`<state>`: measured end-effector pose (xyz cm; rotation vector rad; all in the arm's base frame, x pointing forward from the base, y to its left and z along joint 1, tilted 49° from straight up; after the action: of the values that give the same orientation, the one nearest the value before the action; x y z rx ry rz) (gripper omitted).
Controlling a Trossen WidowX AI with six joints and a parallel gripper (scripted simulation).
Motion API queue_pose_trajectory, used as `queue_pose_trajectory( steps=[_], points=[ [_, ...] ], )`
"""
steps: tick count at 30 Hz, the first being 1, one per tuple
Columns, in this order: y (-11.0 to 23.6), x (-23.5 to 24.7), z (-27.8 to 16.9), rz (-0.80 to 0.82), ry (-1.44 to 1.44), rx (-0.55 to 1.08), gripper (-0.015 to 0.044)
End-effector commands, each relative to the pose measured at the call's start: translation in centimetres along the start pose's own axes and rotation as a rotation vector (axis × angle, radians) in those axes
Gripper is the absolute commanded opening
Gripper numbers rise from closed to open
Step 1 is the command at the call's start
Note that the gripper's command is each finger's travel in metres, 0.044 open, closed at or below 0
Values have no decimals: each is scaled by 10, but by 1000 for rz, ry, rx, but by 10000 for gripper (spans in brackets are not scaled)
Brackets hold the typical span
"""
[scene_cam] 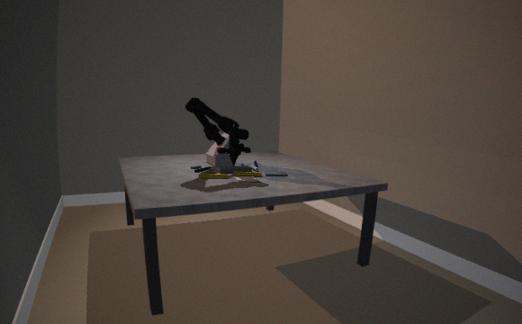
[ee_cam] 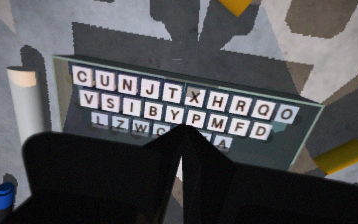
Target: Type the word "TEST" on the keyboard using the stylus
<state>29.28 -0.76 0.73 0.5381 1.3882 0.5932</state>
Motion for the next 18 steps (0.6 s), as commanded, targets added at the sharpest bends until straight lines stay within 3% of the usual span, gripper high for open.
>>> queue_pose_trajectory(
  steps=[1,13,18],
  points=[
    [1,-37,2,-5,-12,-3,0],
    [1,-55,1,-8,-12,-3,0],
    [0,-32,-27,-7,-10,-2,0]
  ],
)
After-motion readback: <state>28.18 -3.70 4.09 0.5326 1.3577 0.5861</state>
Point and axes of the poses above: the point midway between the two fingers, 35 mm back from their tips, its own y axis back along the fingers, its own x axis across the jaws, z = x × y, the point moved 5 cm from there along y, back along the fingers, and after that the axes turned 3 degrees about -y, right-handed, at the moved point
